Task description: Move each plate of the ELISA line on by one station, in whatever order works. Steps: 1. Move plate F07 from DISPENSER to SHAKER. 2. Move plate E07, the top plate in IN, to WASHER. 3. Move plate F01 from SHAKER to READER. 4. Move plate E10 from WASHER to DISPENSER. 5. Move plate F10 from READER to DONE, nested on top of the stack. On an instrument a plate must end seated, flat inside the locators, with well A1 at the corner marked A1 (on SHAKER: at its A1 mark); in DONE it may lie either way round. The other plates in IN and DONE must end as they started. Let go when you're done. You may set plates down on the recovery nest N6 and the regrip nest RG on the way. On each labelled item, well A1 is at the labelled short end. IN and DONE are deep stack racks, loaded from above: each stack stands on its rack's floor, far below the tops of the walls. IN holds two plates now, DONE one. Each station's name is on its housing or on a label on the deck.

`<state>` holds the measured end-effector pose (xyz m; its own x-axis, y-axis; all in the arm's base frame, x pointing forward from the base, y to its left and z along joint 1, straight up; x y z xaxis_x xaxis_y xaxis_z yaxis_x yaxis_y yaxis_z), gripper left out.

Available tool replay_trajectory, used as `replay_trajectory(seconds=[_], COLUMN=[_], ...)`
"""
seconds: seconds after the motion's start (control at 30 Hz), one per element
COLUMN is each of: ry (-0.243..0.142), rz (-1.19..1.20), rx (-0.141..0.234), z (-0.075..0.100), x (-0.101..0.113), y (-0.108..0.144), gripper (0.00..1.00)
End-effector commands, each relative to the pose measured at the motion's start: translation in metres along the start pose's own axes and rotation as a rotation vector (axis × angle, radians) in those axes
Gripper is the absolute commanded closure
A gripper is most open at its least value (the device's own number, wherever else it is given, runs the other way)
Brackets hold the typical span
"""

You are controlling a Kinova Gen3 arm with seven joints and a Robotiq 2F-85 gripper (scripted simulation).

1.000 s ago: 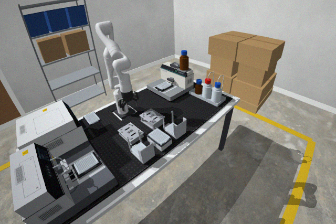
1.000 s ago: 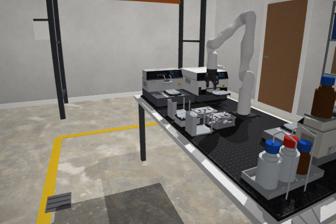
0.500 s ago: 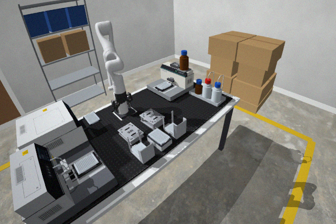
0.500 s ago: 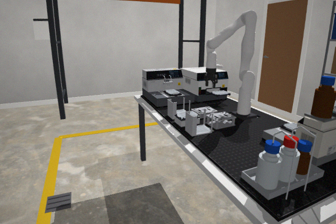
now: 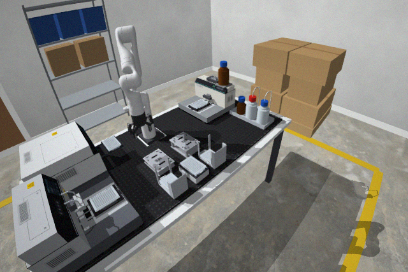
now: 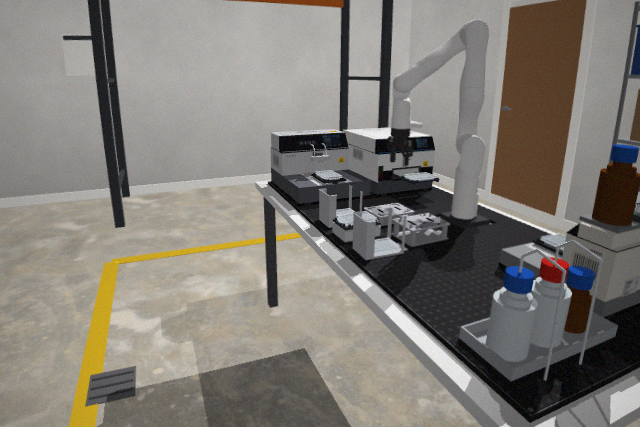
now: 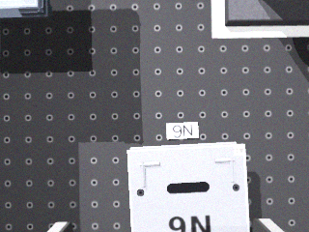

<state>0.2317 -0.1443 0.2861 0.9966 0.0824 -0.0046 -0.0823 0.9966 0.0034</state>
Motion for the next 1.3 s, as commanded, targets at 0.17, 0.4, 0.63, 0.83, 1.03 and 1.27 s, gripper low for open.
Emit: replay_trajectory(seconds=[0.17, 0.4, 0.63, 0.83, 1.03, 1.27], ry=[-0.002, -0.002, -0.002, -0.002, -0.002, -0.002], rz=[0.001, 0.001, 0.001, 0.002, 0.002, 0.002], rx=[0.000, 0.000, 0.000, 0.000, 0.000, 0.000], z=[0.000, 0.000, 0.000, 0.000, 0.000, 0.000], x=[-0.010, -0.023, -0.034, -0.042, -0.055, -0.066], y=[-0.018, -0.038, -0.056, -0.066, -0.082, -0.094], gripper=[0.00, 0.00, 0.00, 0.00, 0.00, 0.00])
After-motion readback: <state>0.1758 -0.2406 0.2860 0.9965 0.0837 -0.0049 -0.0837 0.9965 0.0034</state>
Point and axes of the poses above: the point where the finger pads meet when closed, its own z axis back along the fingers, its own y axis across the jaws, x = y × z, the point moved 8 cm from there along z, back along the fingers, and after that the axes turned 6 degrees about z, right-handed, at the moved point
